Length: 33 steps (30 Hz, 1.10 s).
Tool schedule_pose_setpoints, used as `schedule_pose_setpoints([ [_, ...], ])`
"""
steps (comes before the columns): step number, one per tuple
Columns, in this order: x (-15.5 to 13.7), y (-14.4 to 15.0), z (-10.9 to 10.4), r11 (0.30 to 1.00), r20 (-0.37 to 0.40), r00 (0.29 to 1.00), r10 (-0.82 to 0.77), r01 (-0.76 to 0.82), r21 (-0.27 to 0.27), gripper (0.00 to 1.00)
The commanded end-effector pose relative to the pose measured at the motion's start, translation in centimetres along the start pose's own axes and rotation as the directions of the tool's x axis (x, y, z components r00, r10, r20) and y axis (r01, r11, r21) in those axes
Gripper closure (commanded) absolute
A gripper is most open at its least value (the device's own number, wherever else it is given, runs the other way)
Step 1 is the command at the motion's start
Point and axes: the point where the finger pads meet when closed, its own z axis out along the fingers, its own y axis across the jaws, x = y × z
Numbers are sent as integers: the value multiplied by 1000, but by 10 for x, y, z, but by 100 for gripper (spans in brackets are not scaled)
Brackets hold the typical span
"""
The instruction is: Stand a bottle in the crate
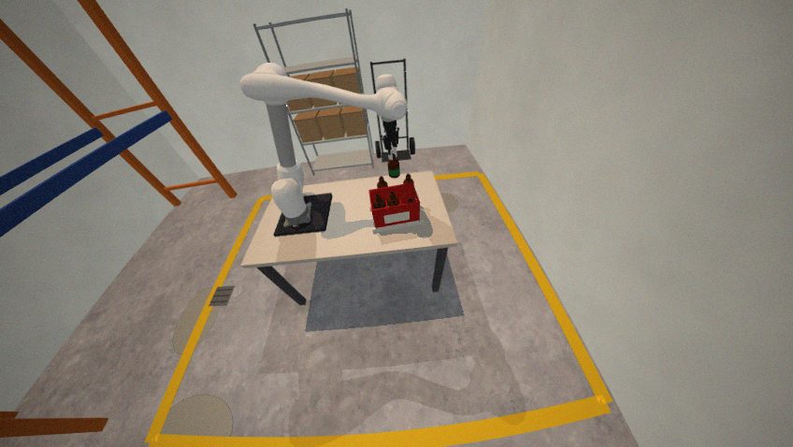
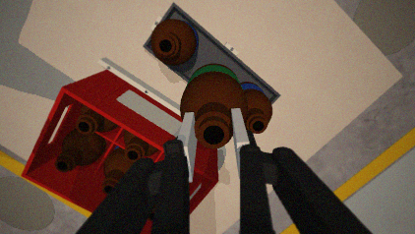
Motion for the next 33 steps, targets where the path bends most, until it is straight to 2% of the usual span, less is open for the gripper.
schedule_pose_setpoints([
  [1,0,0,0,1000,0,1000,0,0,0,100],
  [17,0,0,-2,1000,0,1000,0,0,0,100],
  [33,0,0,-16,1000,0,1000,0,0,0,100],
])
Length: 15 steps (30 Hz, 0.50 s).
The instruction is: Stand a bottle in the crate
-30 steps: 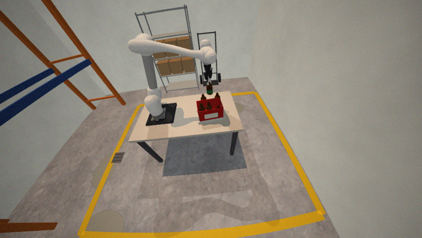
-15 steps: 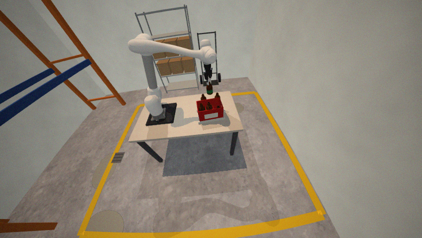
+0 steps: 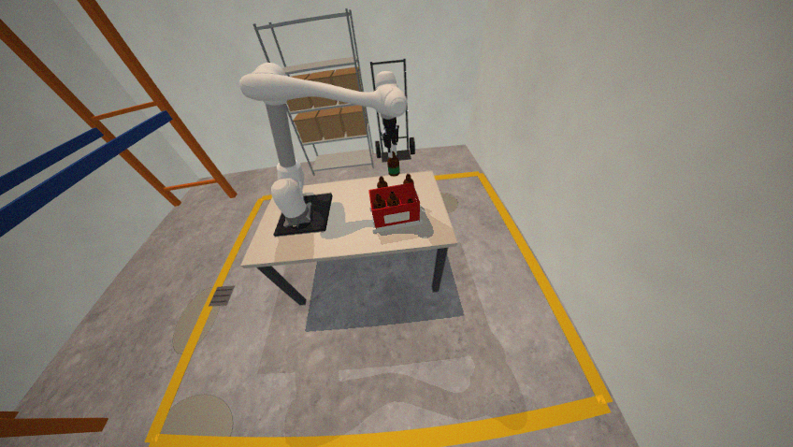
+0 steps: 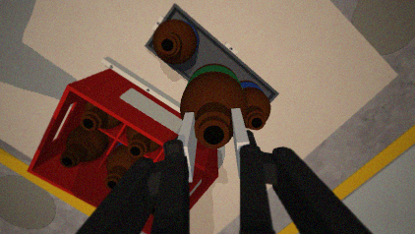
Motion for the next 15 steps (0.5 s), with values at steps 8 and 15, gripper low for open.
schedule_pose_setpoints([
  [8,0,0,-7,1000,0,1000,0,0,0,100],
  [15,0,0,-9,1000,0,1000,0,0,0,100],
])
